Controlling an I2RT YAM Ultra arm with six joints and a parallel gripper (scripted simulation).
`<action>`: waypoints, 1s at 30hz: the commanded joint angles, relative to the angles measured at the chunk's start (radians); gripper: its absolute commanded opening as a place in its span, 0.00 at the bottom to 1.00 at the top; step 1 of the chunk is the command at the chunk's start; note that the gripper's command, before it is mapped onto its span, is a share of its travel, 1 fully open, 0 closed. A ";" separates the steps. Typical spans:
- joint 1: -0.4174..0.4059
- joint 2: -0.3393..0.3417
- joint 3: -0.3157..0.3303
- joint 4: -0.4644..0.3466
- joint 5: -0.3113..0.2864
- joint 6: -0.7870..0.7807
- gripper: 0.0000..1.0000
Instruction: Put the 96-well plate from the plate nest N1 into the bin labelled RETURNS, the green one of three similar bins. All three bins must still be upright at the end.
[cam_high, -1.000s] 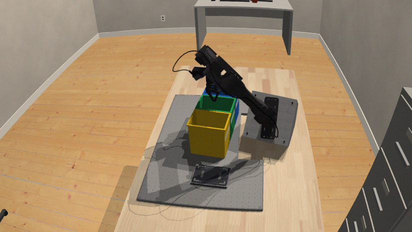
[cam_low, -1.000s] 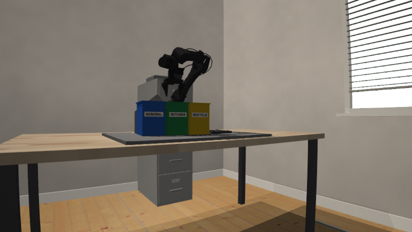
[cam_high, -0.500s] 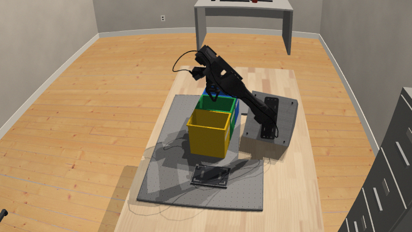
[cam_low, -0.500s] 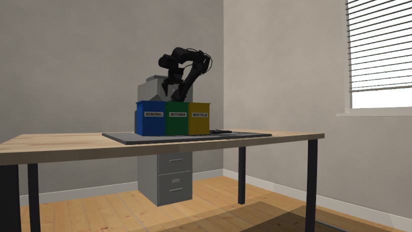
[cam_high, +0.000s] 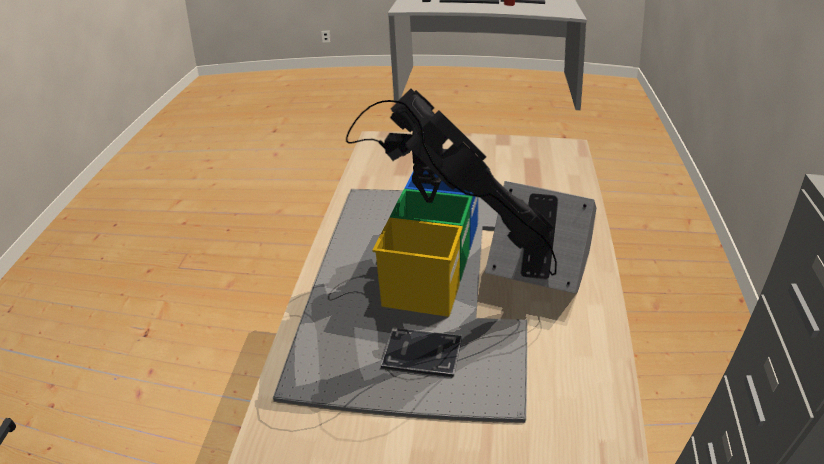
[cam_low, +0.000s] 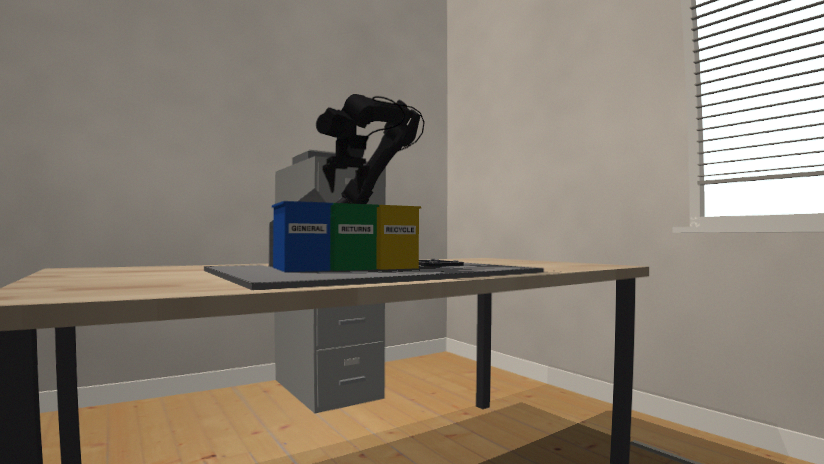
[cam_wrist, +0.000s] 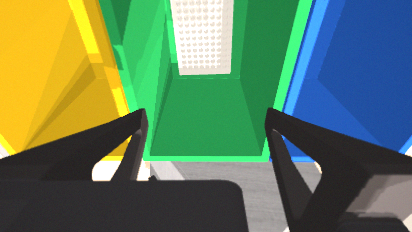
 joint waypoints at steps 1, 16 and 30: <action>-0.040 -0.047 -0.041 0.008 0.011 -0.020 0.82; -0.133 -0.151 -0.230 0.032 0.069 -0.113 0.82; -0.241 -0.232 -0.366 0.014 0.139 -0.211 0.82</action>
